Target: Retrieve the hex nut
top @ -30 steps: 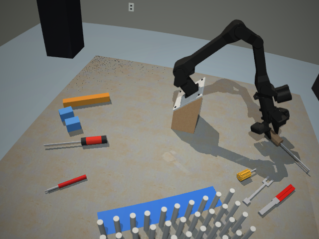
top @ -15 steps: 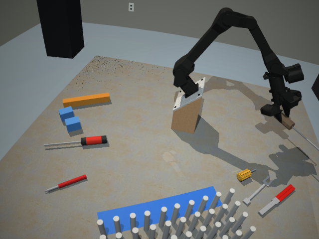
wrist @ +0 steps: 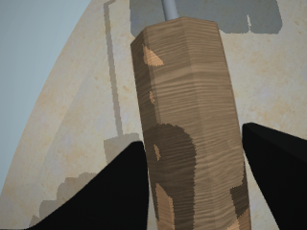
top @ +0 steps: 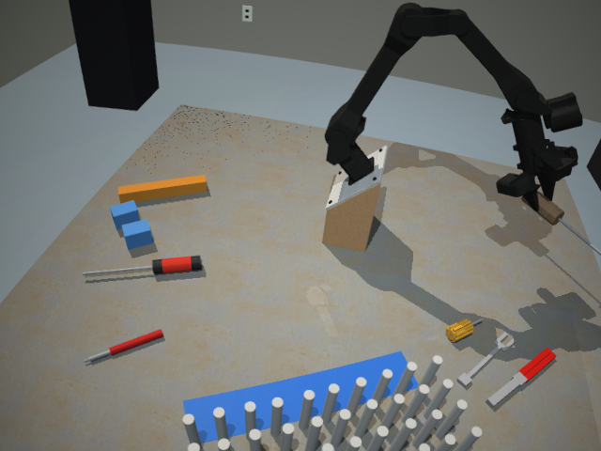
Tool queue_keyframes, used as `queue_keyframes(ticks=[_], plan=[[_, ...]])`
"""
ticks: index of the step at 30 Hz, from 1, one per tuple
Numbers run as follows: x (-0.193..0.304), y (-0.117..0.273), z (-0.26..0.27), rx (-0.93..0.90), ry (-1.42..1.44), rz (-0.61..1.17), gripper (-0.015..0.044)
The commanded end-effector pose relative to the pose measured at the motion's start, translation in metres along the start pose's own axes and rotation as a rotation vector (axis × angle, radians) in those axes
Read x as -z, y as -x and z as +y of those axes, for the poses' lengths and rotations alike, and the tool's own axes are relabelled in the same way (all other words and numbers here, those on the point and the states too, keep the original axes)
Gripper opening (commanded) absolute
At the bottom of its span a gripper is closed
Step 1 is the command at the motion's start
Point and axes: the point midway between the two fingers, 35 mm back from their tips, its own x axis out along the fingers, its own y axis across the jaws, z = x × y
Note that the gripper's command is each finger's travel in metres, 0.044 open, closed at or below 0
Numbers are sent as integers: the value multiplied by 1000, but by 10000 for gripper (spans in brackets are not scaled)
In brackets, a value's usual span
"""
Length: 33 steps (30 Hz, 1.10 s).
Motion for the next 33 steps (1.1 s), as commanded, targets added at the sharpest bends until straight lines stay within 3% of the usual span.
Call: queue_keyframes(ticks=[1, 19, 33], plan=[[-24, 16, -12, -21, -10, -12, 0], [-104, 67, -106, -68, -36, -25, 0], [-140, 101, -203, -79, -61, -52, 0]])
